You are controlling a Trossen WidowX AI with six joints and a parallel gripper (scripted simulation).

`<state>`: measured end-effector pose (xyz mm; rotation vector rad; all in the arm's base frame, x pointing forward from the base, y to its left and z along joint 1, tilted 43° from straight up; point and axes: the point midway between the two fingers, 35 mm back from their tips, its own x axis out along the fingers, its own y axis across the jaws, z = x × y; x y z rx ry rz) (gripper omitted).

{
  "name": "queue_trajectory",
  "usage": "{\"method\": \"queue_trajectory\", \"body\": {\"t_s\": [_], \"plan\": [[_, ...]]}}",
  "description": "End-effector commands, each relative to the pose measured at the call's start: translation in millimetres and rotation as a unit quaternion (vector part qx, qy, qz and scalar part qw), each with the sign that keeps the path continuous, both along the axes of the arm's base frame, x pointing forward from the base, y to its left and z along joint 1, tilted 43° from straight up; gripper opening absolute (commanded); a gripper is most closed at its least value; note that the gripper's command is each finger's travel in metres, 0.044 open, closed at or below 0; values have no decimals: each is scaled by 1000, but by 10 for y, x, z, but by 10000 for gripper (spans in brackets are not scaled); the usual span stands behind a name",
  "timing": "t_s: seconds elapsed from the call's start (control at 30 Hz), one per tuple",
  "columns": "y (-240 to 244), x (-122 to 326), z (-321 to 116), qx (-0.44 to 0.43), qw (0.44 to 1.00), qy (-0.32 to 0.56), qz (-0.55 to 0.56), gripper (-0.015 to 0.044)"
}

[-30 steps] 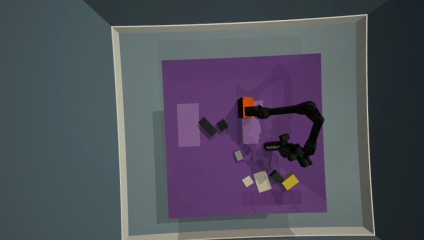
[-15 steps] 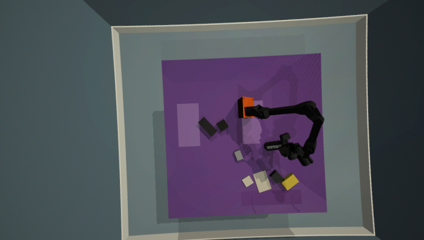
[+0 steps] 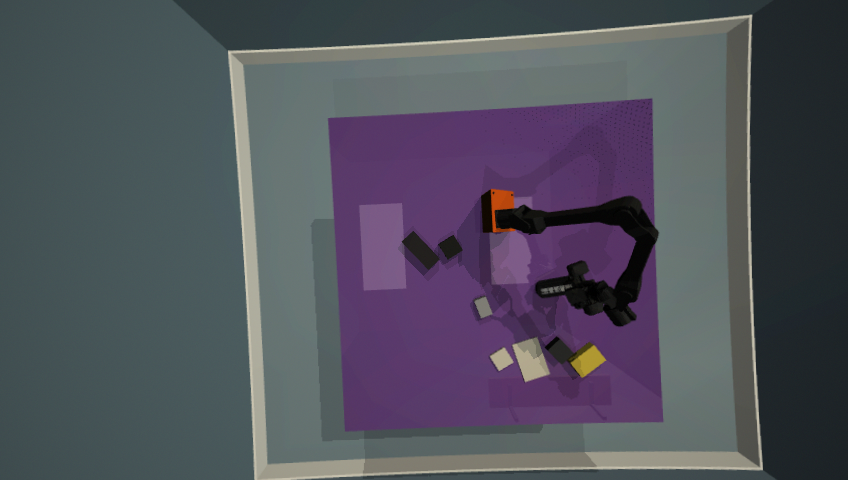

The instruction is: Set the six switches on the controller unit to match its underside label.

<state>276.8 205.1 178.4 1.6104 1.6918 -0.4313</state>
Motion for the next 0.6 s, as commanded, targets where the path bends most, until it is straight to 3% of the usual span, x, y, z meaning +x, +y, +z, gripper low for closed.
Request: {"method": "queue_trajectory", "body": {"t_s": [0.0,0.57], "plan": [[1,-14,-75,-9,1000,9,-5,338],[130,-25,-113,-8,1000,9,-5,338]]}}
